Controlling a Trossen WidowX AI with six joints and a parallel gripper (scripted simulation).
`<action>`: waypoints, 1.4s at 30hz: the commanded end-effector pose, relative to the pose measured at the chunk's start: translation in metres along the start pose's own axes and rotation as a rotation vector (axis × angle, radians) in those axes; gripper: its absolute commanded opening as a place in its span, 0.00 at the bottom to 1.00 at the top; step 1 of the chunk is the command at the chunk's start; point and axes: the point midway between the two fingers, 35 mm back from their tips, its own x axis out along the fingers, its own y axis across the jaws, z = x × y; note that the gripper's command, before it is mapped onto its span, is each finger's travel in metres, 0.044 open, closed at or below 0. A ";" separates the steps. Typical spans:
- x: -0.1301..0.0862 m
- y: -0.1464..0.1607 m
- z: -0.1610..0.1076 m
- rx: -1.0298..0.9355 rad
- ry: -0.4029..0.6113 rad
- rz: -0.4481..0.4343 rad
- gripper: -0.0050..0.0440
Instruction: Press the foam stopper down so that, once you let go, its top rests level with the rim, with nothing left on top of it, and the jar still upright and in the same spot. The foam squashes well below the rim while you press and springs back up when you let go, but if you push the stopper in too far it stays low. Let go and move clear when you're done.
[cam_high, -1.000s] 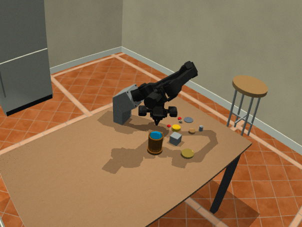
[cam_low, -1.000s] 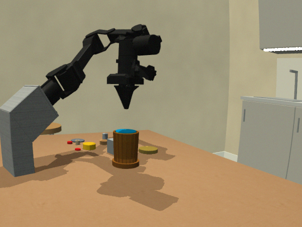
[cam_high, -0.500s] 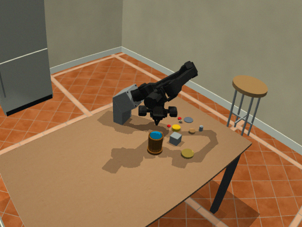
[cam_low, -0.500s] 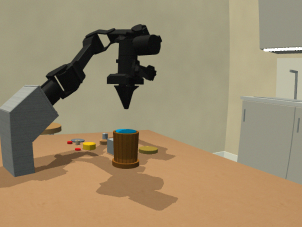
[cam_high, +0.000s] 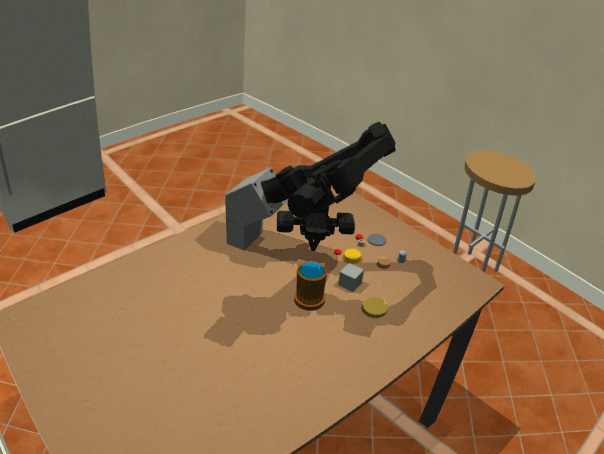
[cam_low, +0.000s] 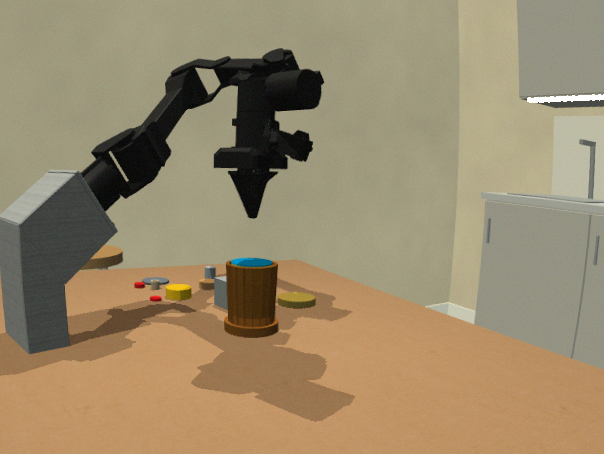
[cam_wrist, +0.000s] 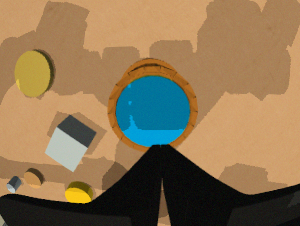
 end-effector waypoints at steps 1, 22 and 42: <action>-0.001 0.001 0.001 -0.006 -0.006 -0.003 0.10; 0.031 0.000 -0.001 0.012 0.009 -0.005 0.10; 0.062 0.004 0.001 -0.001 0.000 0.010 0.10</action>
